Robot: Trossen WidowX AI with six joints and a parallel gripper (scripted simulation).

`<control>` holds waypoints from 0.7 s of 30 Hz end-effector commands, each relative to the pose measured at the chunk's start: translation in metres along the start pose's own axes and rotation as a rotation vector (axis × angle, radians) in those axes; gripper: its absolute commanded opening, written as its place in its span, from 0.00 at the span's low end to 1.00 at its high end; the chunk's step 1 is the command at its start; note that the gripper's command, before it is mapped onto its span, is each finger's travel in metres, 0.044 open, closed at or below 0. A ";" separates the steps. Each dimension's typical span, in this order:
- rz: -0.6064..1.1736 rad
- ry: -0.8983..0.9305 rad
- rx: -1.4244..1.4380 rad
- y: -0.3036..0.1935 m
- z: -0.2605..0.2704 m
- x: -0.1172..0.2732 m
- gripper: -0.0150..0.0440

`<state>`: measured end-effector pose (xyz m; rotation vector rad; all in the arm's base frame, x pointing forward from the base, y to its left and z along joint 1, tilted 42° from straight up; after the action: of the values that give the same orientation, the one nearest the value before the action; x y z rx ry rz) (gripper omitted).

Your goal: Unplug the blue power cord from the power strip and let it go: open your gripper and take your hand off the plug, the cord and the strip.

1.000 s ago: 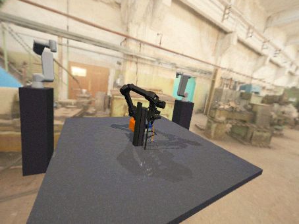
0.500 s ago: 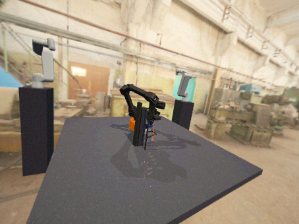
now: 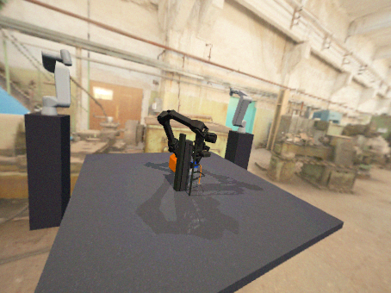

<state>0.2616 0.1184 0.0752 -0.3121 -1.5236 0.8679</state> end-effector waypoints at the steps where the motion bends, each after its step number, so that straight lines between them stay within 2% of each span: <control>1: -0.026 -0.004 0.005 0.015 -0.002 0.002 0.25; 21: -0.028 -0.003 0.007 0.048 -0.002 0.005 0.25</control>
<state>0.2567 0.1355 0.0580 -0.3382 -1.5207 0.8911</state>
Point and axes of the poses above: the point midway between the two fingers, 35 mm back from their tips, its own x axis back along the fingers, its own z axis across the jaws, y = z × x, the point moved 3 cm from there along x, back along the fingers, and after that the axes turned 2 degrees about x, right-handed, at the moved point
